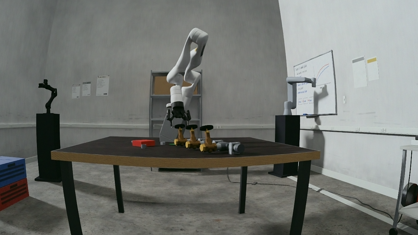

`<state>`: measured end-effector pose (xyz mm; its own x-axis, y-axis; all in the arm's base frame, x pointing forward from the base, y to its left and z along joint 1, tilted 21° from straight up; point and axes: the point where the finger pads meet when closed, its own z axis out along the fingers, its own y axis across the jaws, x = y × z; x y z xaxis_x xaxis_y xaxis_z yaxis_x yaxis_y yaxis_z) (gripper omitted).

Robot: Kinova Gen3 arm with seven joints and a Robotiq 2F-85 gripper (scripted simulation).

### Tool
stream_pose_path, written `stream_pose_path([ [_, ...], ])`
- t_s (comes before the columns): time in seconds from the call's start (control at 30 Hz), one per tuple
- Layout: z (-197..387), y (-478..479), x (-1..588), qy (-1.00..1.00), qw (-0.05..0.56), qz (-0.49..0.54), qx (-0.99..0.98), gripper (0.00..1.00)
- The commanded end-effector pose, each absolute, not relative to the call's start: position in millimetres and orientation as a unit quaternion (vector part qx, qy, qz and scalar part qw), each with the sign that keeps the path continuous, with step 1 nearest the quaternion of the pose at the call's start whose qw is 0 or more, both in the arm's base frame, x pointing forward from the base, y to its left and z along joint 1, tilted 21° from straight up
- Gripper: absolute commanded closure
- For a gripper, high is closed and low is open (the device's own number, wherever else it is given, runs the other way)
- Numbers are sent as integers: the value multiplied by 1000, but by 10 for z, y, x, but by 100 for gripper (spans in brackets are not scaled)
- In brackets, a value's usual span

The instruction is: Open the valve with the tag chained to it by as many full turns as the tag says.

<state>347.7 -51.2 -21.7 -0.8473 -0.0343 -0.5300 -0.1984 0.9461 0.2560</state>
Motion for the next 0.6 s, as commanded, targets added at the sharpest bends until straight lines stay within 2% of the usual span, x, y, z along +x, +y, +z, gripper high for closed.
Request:
stream_pose_path([
  [0.0, -212, -521, 3484, 952, 255, 171, 1, 0],
  [0.57, -213, -521, 3484, 906, 191, 241, 291, 0],
])
